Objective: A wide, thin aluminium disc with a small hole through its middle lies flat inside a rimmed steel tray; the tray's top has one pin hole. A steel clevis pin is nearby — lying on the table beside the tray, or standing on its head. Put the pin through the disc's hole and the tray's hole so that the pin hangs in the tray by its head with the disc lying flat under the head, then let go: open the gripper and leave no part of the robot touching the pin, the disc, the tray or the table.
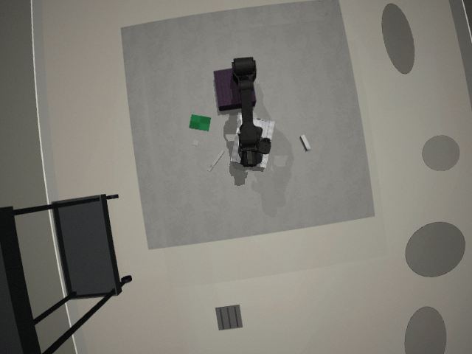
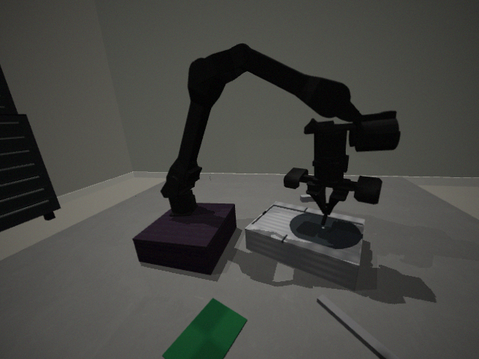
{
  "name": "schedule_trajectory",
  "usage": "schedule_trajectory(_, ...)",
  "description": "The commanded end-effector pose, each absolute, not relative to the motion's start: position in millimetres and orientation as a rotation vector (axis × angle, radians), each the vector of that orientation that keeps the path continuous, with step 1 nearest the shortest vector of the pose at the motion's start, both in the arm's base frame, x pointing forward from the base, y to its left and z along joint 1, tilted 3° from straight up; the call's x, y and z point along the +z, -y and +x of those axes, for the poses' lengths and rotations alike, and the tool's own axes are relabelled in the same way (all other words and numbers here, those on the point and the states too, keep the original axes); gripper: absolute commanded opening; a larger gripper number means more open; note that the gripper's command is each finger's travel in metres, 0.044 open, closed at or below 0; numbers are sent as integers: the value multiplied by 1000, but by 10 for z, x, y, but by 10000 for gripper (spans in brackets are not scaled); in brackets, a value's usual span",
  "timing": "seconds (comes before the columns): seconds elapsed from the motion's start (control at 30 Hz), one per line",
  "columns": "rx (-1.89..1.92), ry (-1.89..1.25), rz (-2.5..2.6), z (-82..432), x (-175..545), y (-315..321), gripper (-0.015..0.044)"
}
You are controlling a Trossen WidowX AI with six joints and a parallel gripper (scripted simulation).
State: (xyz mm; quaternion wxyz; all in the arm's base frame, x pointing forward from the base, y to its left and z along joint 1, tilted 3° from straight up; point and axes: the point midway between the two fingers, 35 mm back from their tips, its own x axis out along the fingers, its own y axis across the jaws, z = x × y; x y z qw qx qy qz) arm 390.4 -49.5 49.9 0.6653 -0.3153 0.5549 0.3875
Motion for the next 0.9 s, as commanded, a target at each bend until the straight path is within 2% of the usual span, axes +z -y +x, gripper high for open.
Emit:
schedule_trajectory(0.0, 890, -1152, -672, 3900, 558, 530, 0)
schedule_trajectory(0.87, 1026, -503, -296, 3797, 396, 708, 0)
